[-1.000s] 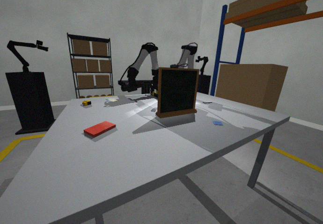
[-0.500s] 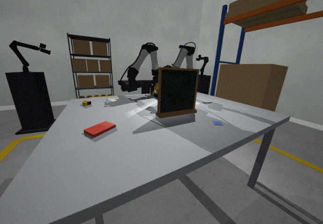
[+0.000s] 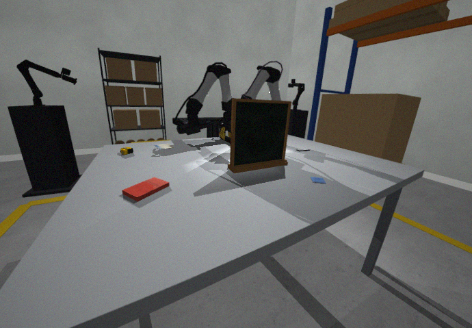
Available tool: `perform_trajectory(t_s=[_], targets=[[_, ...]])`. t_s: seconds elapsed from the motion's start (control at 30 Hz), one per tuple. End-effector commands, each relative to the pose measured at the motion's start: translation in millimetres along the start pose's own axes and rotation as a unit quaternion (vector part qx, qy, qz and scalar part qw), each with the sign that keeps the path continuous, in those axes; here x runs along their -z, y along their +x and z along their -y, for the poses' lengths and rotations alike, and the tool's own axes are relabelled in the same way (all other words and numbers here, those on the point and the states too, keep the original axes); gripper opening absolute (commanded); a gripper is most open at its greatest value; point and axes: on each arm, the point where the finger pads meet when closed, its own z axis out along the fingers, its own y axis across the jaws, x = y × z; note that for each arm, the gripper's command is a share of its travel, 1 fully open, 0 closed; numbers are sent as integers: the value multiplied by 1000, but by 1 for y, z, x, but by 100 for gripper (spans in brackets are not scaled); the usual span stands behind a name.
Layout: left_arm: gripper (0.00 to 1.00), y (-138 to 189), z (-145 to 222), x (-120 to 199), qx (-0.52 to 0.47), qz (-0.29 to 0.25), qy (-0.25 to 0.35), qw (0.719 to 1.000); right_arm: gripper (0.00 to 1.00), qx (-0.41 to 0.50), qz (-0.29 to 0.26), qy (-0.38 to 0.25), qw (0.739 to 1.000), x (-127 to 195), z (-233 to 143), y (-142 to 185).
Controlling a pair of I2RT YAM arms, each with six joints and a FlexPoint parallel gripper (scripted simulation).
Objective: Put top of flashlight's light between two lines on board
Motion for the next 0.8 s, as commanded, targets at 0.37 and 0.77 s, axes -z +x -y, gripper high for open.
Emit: perform_trajectory(t_s=[0.37,0.77], targets=[[100,59,6,2,48,-145,-84,985,30,-9,-4,-1,1000,-5,0,4],[100,111,0,49,96,-246,-224,938,30,-9,-4,-1,1000,-5,0,4]])
